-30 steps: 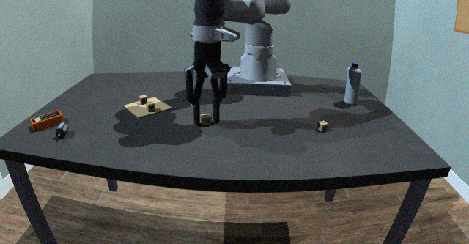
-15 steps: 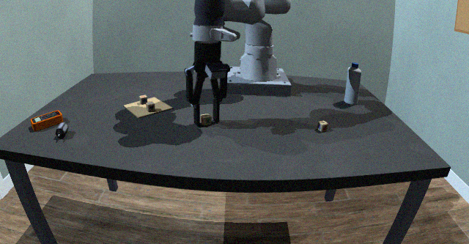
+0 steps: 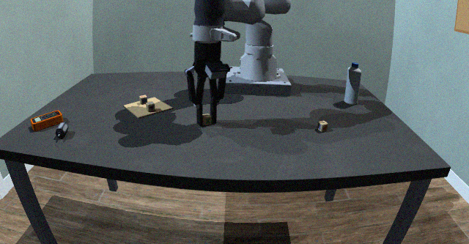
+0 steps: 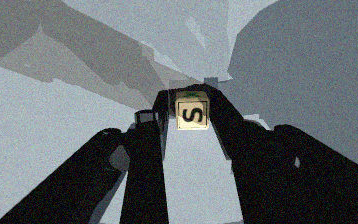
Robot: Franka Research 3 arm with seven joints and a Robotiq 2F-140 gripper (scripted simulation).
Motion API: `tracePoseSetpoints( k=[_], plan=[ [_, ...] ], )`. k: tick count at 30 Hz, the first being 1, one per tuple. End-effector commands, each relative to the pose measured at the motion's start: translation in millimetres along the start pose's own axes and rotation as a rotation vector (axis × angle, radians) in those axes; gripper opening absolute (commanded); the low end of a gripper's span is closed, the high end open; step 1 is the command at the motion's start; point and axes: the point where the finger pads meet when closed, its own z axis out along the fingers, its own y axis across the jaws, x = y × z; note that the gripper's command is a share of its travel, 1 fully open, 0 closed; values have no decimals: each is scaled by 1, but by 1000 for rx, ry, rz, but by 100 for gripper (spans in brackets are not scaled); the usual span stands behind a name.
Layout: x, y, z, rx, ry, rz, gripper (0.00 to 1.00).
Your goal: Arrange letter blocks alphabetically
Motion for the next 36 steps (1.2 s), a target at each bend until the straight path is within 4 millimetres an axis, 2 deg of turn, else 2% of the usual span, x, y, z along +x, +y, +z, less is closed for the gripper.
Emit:
tracePoseSetpoints(
  k=[1, 2, 3, 36],
  plan=[
    [1, 1, 0, -2, 2, -5, 32],
    [1, 1, 0, -2, 2, -5, 32],
    [1, 1, 0, -2, 2, -5, 22],
    [1, 1, 0, -2, 2, -5, 22]
  ],
)
